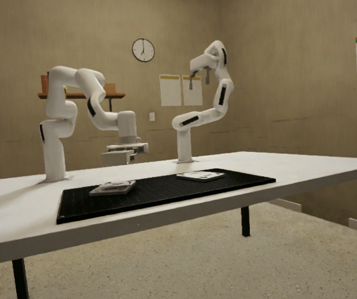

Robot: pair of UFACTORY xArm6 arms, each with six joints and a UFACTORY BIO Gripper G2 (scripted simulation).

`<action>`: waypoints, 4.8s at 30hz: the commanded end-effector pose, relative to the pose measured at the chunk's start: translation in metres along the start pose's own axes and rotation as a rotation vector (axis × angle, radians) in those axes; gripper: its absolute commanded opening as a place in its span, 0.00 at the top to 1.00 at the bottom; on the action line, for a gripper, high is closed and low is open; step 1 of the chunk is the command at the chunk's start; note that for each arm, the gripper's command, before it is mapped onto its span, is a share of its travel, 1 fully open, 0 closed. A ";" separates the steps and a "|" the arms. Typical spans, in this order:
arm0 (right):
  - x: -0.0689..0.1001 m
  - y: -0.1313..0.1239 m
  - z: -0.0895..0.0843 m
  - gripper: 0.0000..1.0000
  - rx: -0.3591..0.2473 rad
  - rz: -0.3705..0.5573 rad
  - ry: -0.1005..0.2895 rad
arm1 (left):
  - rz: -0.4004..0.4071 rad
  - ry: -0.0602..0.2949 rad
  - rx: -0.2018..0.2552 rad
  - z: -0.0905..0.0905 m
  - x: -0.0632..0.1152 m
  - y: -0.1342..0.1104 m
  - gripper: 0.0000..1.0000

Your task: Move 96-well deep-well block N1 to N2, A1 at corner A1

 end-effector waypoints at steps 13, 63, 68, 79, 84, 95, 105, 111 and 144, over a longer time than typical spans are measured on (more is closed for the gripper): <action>-0.011 -0.024 0.002 1.00 -0.004 0.000 -0.002 | 0.001 0.000 0.000 0.000 0.000 0.000 0.00; -0.010 -0.018 0.032 1.00 -0.004 0.000 -0.002 | 0.001 0.000 0.000 0.000 0.000 0.000 0.00; -0.010 -0.016 0.040 1.00 -0.004 0.000 -0.002 | 0.001 0.000 0.000 0.000 0.000 0.000 0.00; -0.010 -0.013 0.056 1.00 -0.004 0.000 -0.002 | 0.001 0.000 0.000 0.000 0.000 0.000 0.00; -0.010 -0.012 0.063 1.00 -0.004 0.000 -0.002 | 0.001 0.000 0.000 0.000 0.000 0.000 0.00; -0.010 -0.011 0.069 1.00 -0.004 0.000 -0.002 | 0.001 0.000 0.000 0.000 0.000 0.000 0.00; -0.010 -0.011 0.069 1.00 -0.004 0.000 -0.002 | 0.001 0.000 0.000 0.000 0.000 0.000 0.00; -0.010 -0.011 0.069 1.00 -0.004 0.000 -0.002 | 0.001 0.000 0.000 0.000 0.000 0.000 0.00; -0.010 -0.011 0.069 1.00 -0.004 0.000 -0.002 | 0.001 0.000 0.000 0.000 0.000 0.000 0.00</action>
Point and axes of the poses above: on each arm, the point midway between the two finger pads, its own x axis back along the fingers, its own y axis across the jaws, z = x × y, the point moved 3 cm from there along x, back along the fingers, and after that the axes turned 10 degrees about x, right-handed, at the moved point
